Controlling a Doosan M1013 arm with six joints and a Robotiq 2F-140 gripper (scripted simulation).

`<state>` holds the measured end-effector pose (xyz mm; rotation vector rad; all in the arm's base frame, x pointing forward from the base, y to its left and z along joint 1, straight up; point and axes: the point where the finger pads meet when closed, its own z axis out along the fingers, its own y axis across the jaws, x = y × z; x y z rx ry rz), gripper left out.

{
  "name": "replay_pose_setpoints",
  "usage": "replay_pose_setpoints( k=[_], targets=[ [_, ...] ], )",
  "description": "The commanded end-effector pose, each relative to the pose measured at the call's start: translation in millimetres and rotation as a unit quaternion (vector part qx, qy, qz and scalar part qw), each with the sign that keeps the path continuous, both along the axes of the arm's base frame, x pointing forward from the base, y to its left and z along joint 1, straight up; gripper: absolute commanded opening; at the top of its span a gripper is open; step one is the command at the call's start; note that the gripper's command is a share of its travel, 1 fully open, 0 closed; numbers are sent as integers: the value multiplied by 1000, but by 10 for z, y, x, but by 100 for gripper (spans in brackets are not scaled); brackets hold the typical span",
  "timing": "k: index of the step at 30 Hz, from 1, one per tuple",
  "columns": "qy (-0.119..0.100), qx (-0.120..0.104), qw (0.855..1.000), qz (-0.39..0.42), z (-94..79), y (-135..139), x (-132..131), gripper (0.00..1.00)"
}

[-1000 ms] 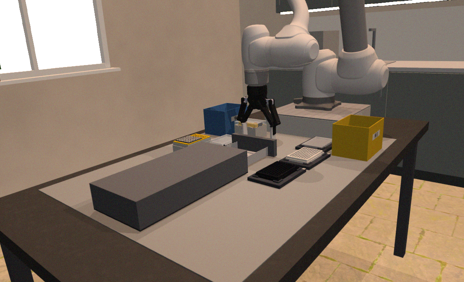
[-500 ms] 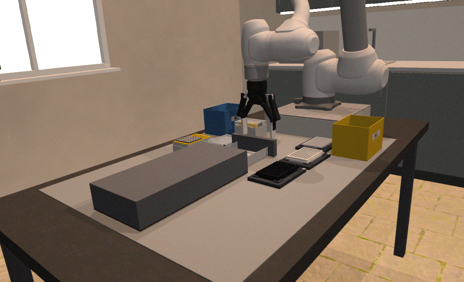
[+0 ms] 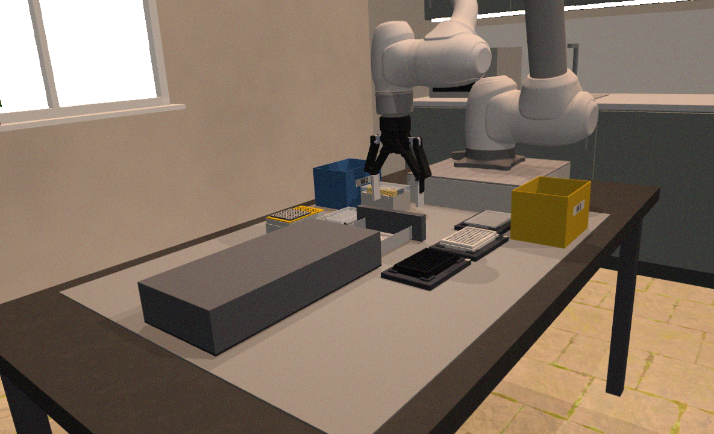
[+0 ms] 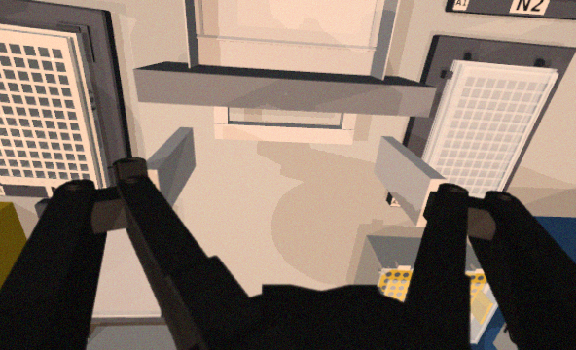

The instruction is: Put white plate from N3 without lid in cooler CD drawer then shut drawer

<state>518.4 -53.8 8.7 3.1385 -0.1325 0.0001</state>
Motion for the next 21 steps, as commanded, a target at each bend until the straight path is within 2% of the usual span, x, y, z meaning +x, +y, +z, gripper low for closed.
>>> replay_pose_setpoints(
  k=[1,21],
  targets=[
    [0,0,1000,0,26,0,0,87],
    [0,0,1000,0,266,0,0,87]
  ],
)
